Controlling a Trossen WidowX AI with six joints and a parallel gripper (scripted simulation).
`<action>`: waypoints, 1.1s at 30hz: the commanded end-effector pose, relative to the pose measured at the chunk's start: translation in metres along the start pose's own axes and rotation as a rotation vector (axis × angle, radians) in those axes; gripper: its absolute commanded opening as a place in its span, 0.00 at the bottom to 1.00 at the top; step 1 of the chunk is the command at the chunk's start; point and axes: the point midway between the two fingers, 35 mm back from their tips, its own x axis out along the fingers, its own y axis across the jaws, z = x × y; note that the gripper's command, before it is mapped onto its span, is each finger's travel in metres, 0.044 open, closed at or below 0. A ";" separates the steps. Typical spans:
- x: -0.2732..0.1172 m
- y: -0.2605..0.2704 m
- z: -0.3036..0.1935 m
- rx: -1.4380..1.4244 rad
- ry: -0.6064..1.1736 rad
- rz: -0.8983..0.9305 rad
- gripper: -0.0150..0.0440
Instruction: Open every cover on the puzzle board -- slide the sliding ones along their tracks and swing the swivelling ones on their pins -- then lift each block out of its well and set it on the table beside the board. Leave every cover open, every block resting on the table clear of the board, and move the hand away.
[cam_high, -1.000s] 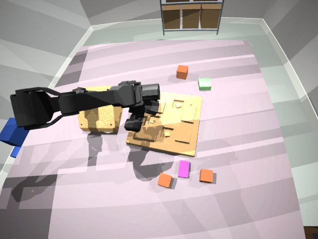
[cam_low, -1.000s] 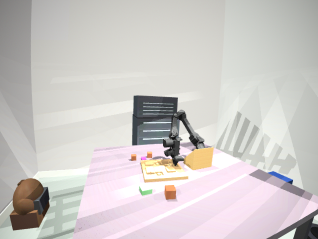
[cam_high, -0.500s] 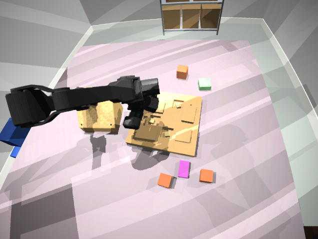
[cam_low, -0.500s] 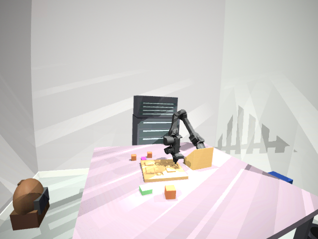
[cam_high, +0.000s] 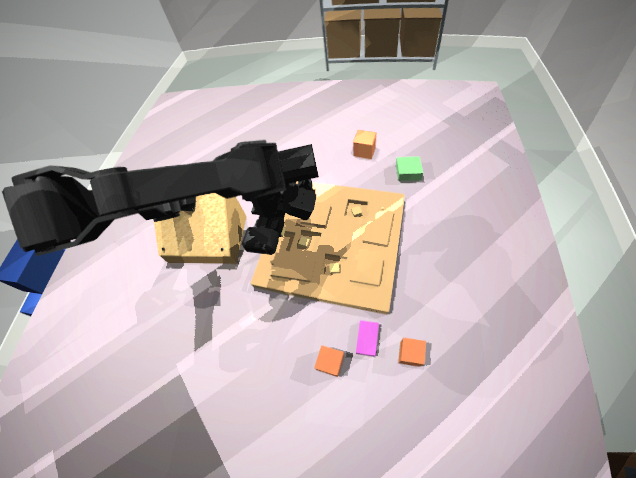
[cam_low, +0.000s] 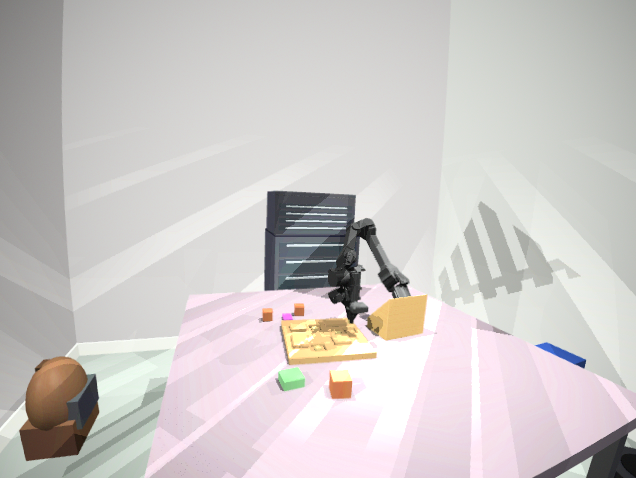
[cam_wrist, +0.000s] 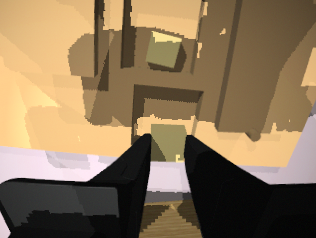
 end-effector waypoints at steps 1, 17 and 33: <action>-0.006 0.001 0.001 0.008 0.001 0.007 0.39; -0.046 0.001 0.001 0.007 0.002 0.007 0.39; -0.060 0.037 0.029 0.006 0.000 0.018 0.39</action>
